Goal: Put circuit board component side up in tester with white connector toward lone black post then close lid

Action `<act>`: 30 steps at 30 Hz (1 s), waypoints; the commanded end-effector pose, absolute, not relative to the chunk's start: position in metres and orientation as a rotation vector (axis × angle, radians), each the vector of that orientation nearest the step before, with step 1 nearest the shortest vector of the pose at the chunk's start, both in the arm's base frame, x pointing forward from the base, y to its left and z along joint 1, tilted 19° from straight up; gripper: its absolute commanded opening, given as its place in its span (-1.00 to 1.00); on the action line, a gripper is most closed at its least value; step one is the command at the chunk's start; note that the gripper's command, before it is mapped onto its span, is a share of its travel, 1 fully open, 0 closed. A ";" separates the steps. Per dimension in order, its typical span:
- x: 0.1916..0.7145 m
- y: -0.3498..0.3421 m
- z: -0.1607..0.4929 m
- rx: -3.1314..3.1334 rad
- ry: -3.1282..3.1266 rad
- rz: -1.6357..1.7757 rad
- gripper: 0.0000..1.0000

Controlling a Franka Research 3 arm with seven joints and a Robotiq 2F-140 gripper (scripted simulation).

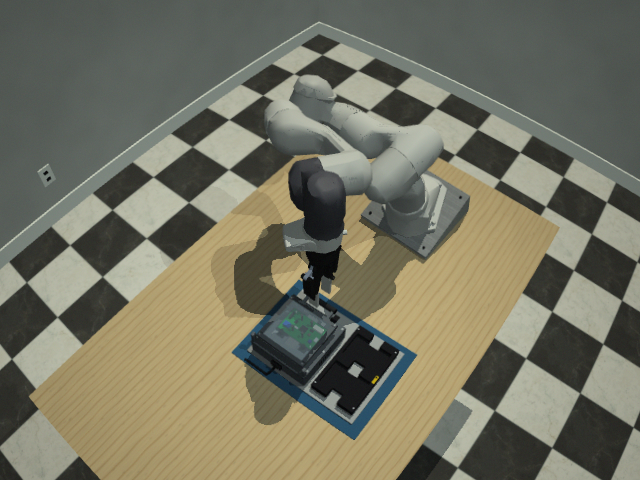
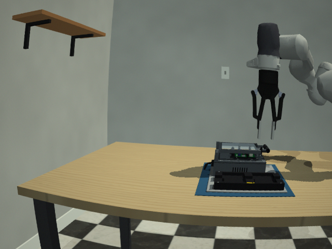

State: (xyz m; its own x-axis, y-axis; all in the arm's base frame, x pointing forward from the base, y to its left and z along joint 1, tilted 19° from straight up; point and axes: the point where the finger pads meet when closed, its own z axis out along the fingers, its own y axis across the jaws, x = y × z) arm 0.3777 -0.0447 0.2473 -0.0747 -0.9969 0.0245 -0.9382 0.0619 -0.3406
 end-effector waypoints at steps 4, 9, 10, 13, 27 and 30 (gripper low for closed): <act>0.367 -0.042 0.265 -1.977 2.130 -0.382 -0.40; 0.364 -0.042 0.273 -1.977 2.130 -0.382 -0.40; 0.364 -0.042 0.275 -1.977 2.130 -0.382 -0.40; 0.362 -0.041 0.281 -1.977 2.130 -0.382 -0.40; 0.359 -0.041 0.288 -1.977 2.130 -0.382 -0.40; 0.359 -0.041 0.288 -1.977 2.130 -0.382 1.00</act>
